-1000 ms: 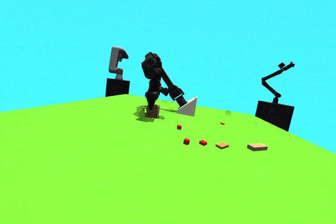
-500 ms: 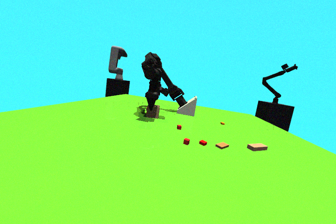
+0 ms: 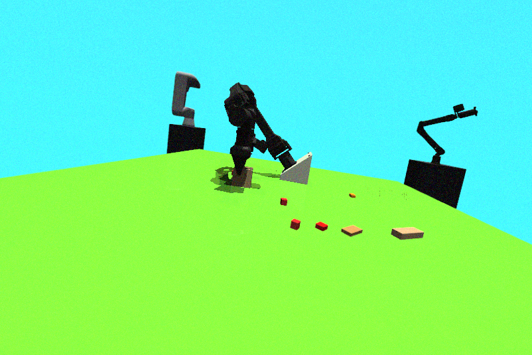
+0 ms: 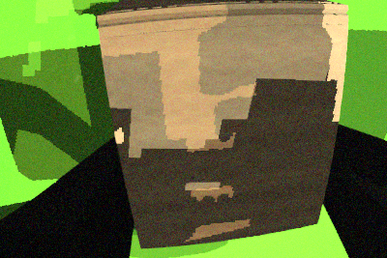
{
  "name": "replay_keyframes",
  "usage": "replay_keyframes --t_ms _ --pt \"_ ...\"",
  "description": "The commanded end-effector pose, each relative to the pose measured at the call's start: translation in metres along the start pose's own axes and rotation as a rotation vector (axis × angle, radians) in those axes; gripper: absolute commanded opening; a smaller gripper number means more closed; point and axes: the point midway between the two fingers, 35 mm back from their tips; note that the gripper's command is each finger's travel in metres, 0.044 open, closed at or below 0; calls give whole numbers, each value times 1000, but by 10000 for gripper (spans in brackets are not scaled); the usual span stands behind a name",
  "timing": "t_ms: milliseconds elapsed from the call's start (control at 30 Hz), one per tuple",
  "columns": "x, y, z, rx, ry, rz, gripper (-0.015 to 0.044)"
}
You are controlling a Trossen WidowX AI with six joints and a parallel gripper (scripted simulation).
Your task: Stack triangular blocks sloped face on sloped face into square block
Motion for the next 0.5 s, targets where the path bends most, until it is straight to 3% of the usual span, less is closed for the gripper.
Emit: replay_keyframes --t_ms 0,67,467 --pt "0 0 0 2 1 4 0" --pt "0 0 0 2 1 5 0" --pt "0 0 0 0 0 0 315"
Point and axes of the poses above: the point midway between the two fingers, 35 mm back from their tips, its own y axis back along the fingers, its own z axis across the jaws, x = y × z, and after that the axes turned 11 degrees about y, right-handed
